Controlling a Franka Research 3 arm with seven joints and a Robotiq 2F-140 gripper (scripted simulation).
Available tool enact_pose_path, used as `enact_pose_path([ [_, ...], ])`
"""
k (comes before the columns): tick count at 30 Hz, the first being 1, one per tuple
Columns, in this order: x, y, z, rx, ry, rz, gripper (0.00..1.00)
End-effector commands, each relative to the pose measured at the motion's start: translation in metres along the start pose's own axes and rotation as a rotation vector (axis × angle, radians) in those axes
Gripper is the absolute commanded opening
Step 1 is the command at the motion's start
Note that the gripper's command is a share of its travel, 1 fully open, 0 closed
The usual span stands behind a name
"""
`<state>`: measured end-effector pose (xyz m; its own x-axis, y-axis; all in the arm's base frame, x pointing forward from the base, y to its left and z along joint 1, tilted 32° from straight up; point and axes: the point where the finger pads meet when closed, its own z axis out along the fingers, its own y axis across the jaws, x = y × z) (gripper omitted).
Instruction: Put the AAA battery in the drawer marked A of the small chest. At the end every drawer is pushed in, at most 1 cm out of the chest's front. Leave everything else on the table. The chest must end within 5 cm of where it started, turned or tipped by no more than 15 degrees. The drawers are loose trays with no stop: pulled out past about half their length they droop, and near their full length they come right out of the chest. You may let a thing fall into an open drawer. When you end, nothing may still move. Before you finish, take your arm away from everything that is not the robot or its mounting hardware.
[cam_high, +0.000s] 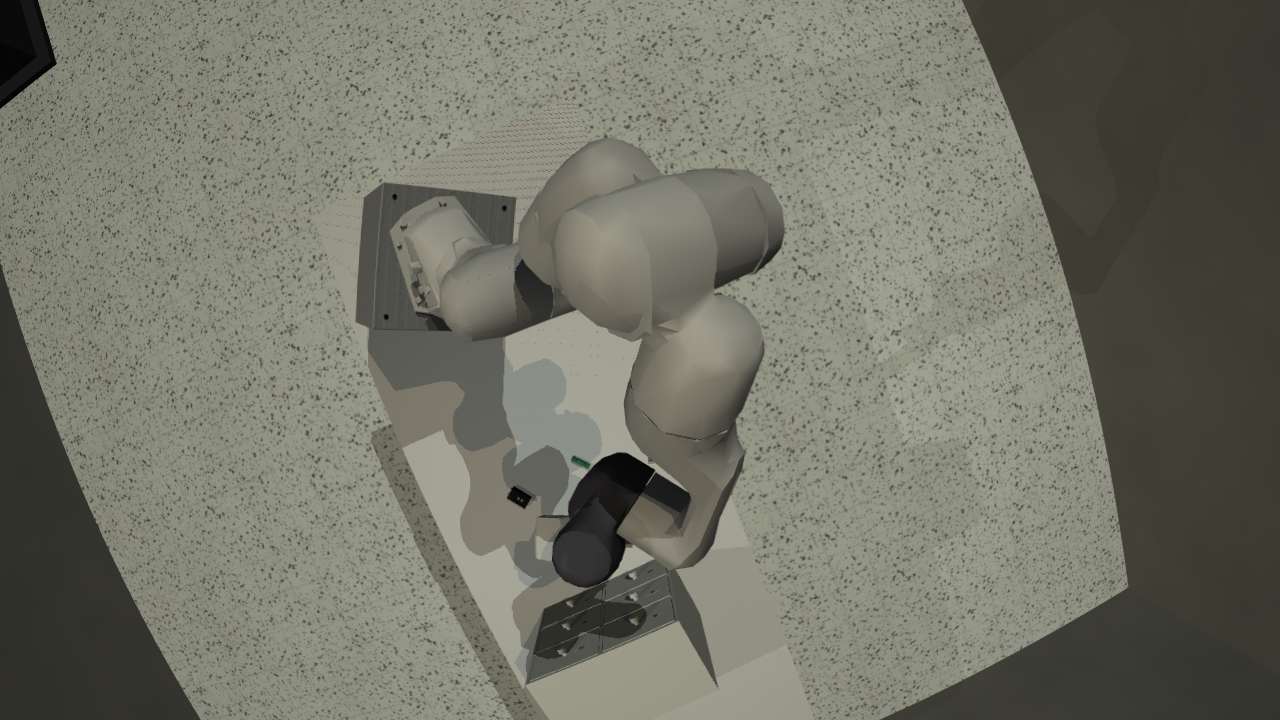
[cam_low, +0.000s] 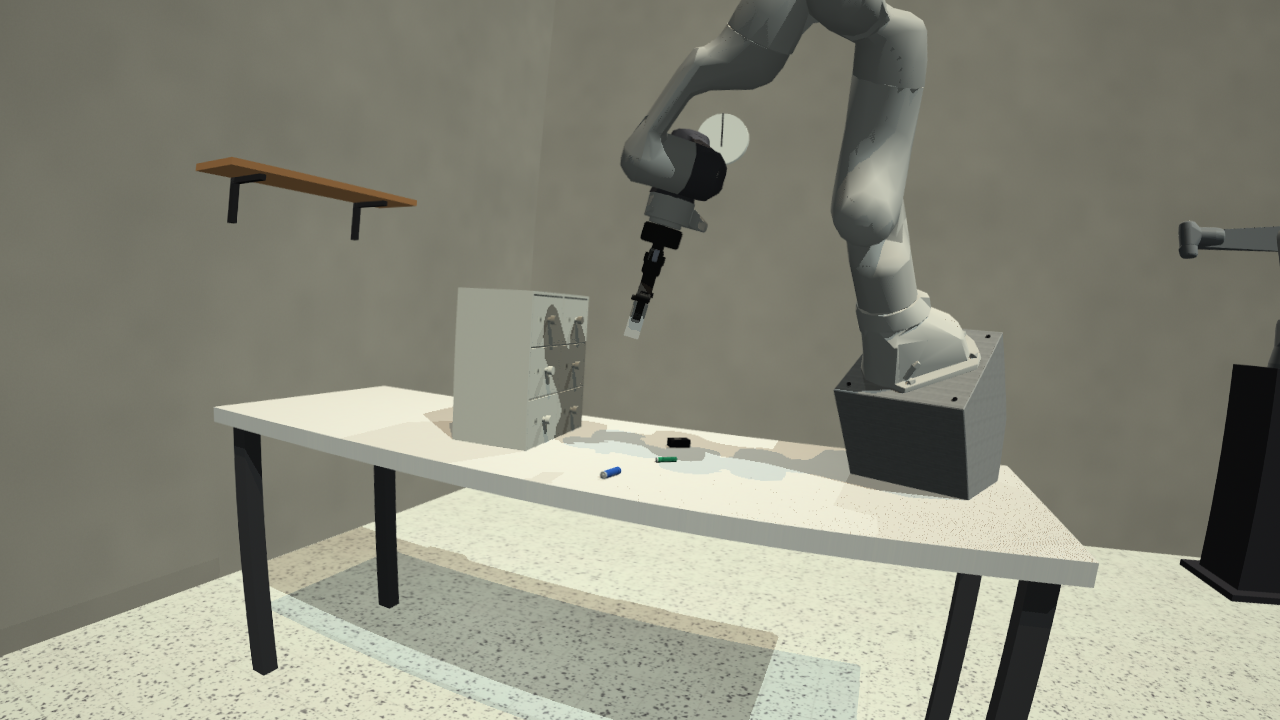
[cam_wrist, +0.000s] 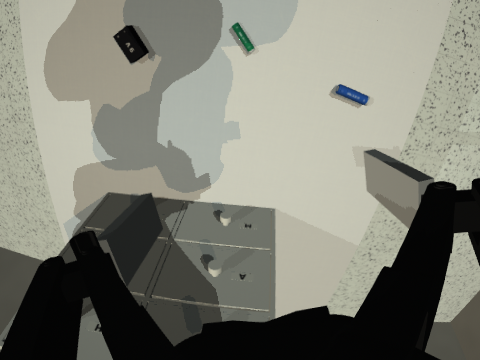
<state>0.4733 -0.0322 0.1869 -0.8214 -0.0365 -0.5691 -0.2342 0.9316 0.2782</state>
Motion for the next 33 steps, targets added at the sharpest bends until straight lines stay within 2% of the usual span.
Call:
enact_pose_path([
  [1, 0.0055, 0.0132, 0.0004, -0.060, 0.181, 0.204, 1.00],
  [7, 0.0057, 0.0132, 0.0001, -0.079, 0.241, 0.268, 1.00],
  [33, 0.0057, 0.0132, 0.0001, -0.079, 0.241, 0.268, 1.00],
])
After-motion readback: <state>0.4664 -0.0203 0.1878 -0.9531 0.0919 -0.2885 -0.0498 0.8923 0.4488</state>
